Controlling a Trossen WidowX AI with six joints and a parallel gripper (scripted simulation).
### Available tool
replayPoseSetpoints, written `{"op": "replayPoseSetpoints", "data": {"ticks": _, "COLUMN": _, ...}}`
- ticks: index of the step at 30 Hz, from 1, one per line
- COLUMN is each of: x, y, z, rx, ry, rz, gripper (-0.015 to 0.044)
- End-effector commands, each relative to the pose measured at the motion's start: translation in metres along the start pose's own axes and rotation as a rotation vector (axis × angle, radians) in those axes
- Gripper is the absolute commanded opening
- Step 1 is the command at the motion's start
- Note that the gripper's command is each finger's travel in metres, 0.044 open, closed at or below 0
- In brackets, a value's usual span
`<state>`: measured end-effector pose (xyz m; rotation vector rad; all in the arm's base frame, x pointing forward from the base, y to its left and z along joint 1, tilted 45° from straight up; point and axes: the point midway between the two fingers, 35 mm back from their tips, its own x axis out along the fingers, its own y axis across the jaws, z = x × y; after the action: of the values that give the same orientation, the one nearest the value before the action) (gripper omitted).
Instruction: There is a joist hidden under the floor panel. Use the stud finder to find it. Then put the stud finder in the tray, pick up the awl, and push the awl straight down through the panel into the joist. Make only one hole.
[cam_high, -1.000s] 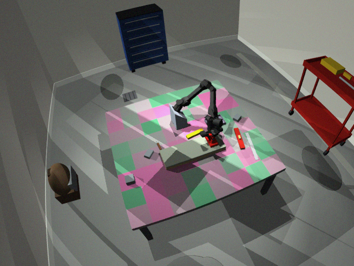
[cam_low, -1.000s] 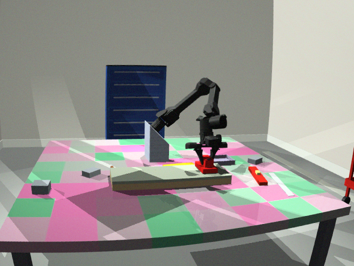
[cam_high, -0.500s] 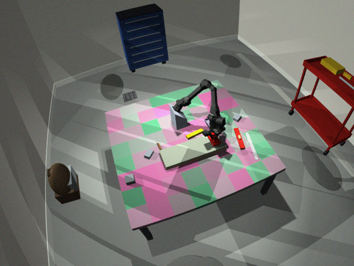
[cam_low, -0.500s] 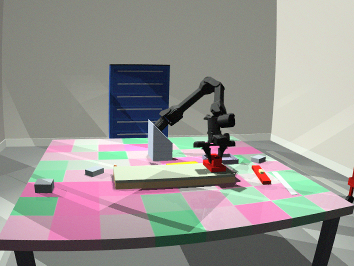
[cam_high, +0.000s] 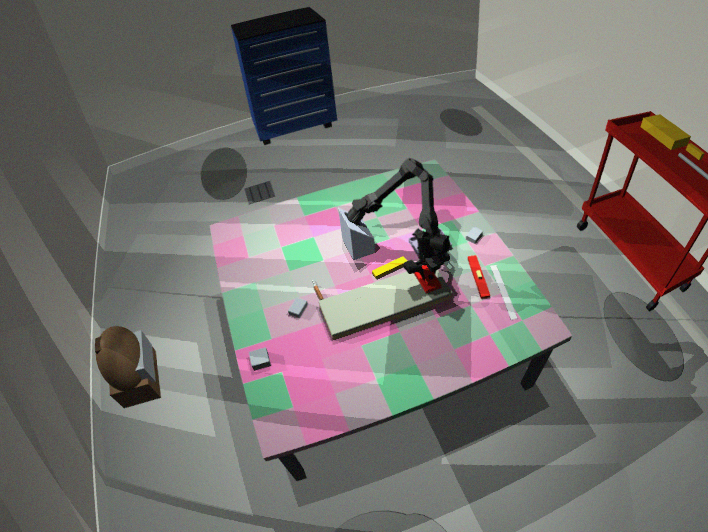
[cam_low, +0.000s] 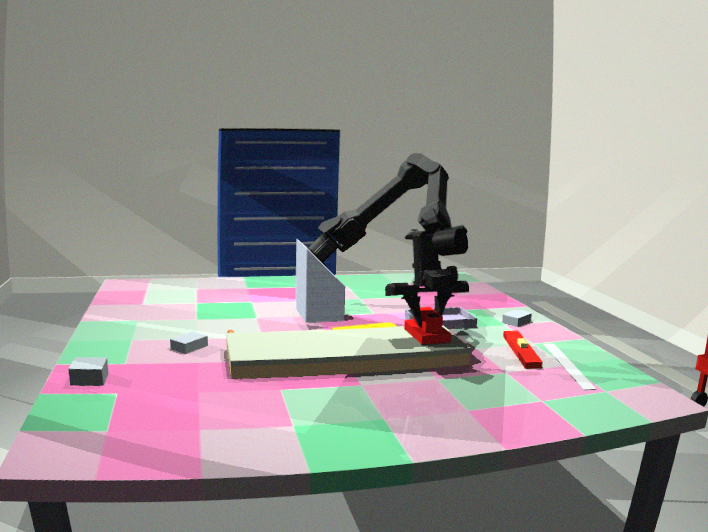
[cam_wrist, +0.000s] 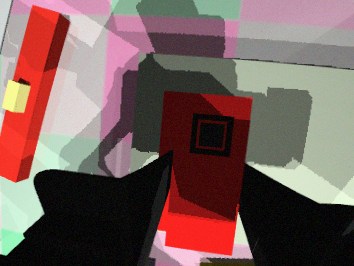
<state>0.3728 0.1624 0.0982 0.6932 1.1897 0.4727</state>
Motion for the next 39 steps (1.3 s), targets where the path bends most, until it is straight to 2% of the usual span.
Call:
{"op": "replayPoseSetpoints", "data": {"ticks": 1, "x": 0.001, "y": -0.015, "z": -0.001, "rx": 0.003, "ry": 0.003, "rz": -0.004, "gripper": 0.0000}}
{"op": "replayPoseSetpoints", "data": {"ticks": 39, "x": 0.000, "y": -0.138, "z": -0.002, "rx": 0.002, "ry": 0.004, "rz": -0.010, "gripper": 0.0000}}
